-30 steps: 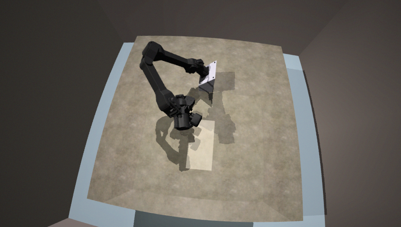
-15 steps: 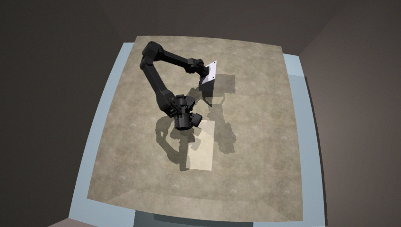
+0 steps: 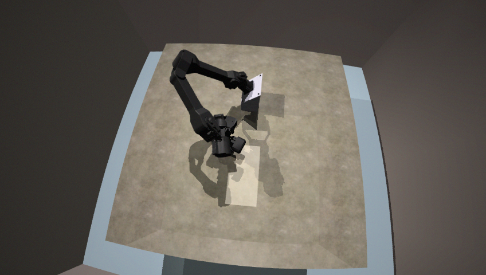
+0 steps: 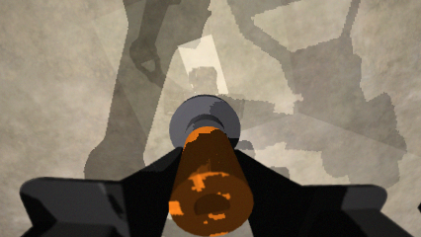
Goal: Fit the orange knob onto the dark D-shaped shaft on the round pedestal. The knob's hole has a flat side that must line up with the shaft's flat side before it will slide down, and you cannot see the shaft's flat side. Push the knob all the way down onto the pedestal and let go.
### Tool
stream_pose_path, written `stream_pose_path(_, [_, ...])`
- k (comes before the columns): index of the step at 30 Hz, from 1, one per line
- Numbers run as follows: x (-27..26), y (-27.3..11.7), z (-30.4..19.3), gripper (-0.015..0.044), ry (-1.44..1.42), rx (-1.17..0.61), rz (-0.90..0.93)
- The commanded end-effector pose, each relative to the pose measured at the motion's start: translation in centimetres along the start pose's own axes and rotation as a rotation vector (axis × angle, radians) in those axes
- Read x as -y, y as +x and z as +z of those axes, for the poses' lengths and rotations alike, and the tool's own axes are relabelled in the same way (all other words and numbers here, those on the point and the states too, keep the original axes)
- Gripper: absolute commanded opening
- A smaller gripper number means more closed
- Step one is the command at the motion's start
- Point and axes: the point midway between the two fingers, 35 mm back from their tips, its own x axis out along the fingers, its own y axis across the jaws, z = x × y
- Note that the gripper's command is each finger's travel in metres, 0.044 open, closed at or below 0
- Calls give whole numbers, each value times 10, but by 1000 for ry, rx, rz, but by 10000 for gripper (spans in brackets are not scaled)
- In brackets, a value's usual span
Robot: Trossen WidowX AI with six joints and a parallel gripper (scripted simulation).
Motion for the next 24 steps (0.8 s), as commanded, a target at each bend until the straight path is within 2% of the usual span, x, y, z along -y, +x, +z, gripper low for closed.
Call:
stream_pose_path(1, [0,-3,0,0,2,-1,-4])
stream_pose_path(6, [-1,-5,-1,0,-23,-1,-4])
stream_pose_path(11, [-1,-6,-3,0,-197,-2,-4])
stream_pose_path(24, [-2,0,-7,0,-207,-2,-3])
